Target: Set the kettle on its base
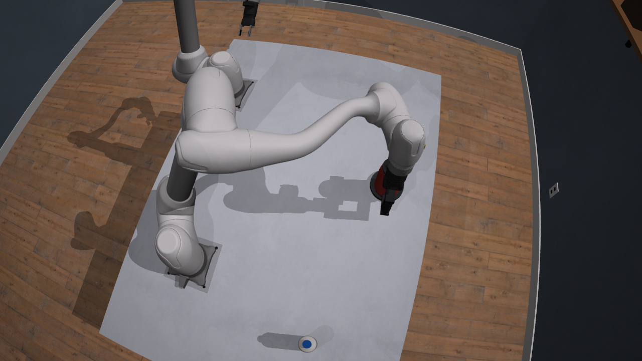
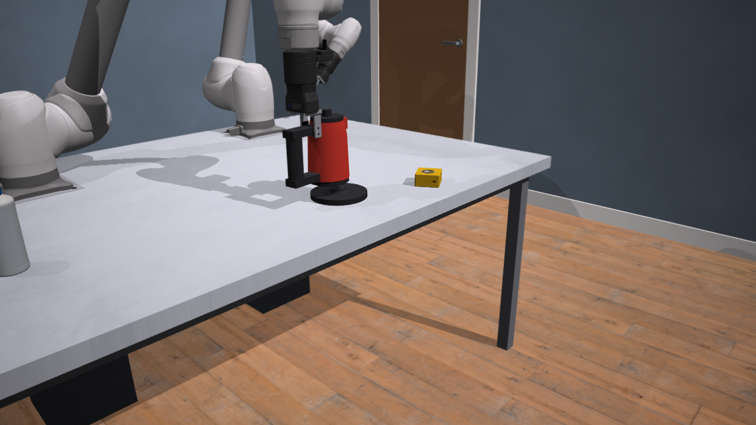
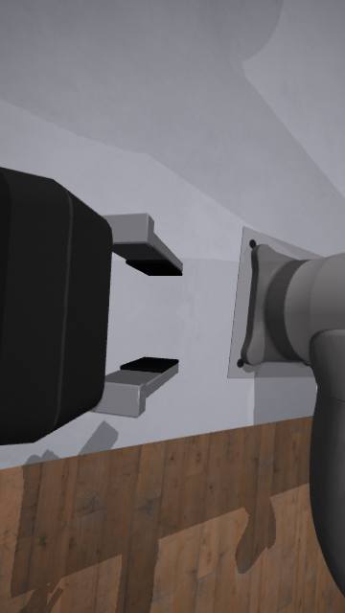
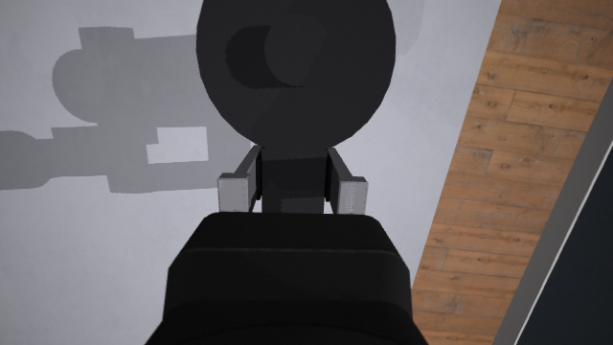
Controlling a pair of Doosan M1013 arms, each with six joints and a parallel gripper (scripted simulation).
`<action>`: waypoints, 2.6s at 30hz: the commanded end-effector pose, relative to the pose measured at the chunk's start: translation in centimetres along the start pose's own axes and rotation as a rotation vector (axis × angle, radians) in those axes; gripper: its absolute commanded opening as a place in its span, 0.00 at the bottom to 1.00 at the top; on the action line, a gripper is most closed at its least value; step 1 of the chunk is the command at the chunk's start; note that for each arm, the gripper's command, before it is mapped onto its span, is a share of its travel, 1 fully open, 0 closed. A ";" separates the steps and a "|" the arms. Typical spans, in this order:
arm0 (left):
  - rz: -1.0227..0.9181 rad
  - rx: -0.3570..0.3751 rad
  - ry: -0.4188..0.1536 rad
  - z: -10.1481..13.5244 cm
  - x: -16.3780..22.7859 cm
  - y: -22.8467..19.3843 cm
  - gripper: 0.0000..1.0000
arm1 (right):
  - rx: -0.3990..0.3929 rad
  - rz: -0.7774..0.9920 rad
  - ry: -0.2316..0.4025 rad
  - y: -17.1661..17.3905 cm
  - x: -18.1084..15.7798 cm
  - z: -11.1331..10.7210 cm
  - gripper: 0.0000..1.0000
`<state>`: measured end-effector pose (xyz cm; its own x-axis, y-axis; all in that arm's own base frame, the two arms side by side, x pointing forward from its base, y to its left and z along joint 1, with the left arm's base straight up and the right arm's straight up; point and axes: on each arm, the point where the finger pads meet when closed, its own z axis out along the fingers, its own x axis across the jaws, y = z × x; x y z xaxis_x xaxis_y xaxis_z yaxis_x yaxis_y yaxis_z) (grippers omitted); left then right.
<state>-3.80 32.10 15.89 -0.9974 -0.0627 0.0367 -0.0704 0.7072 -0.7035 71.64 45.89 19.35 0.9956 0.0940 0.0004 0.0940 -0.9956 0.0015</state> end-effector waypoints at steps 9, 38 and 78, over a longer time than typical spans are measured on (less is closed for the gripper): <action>0.003 0.004 0.004 -0.1 0.2 0.1 1.00 | 0.003 0.000 -0.003 -2.1 0.4 -0.1 0.00; 0.003 0.004 0.004 -0.1 0.2 0.1 1.00 | 0.004 0.000 -0.001 -3.0 0.8 -0.2 0.00; 0.003 0.004 0.004 -0.1 0.2 0.1 1.00 | 0.004 0.000 -0.001 -3.0 0.8 -0.2 0.00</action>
<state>-3.80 32.10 15.89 -0.9974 -0.0627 0.0367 -0.0704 0.7072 -0.7035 72.16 48.60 19.38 0.9954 0.0953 0.0016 0.0953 -0.9954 0.0010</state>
